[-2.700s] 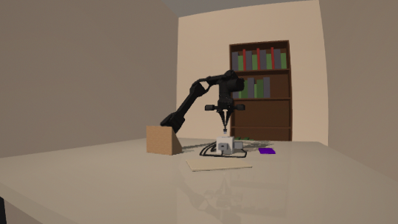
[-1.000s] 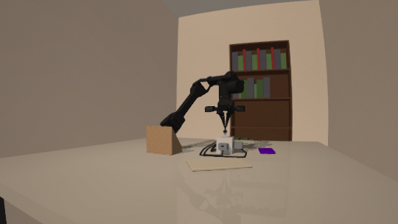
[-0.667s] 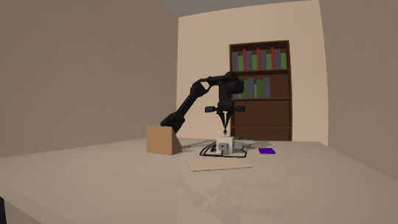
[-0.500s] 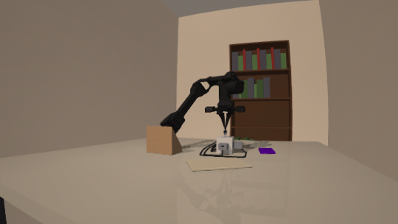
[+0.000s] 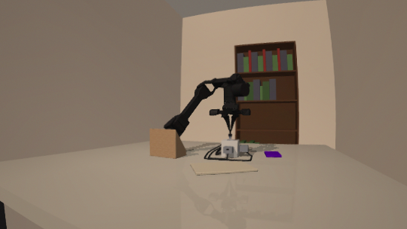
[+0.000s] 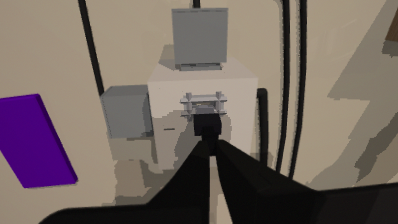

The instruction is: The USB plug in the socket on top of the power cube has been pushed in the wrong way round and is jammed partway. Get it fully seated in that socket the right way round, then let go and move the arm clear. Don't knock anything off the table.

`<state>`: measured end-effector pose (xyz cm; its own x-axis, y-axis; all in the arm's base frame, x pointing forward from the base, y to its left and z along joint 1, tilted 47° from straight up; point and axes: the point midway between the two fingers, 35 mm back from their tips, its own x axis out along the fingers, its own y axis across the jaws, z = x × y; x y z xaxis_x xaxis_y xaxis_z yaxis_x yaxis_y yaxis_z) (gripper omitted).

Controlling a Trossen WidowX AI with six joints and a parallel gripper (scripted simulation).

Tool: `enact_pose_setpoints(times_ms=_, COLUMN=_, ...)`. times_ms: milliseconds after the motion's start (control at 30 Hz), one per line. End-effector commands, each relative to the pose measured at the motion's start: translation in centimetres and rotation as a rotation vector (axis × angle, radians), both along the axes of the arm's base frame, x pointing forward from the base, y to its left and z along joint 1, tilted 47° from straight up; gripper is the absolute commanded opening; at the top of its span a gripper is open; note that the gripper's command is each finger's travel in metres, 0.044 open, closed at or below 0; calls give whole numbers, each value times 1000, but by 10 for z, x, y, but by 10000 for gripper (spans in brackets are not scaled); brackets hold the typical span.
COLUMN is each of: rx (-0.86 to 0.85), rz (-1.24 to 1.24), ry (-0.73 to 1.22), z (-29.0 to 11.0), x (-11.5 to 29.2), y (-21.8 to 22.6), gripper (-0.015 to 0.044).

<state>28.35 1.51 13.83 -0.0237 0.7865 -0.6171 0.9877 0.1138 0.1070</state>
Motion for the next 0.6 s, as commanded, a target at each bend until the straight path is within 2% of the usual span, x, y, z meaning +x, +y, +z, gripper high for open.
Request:
enact_pose_setpoints(times_ms=0, rx=5, rz=-2, ry=3, z=-1, x=0, y=1, gripper=0)
enact_pose_setpoints(times_ms=567, rx=5, rz=-2, ry=3, z=-2, x=0, y=3, gripper=0)
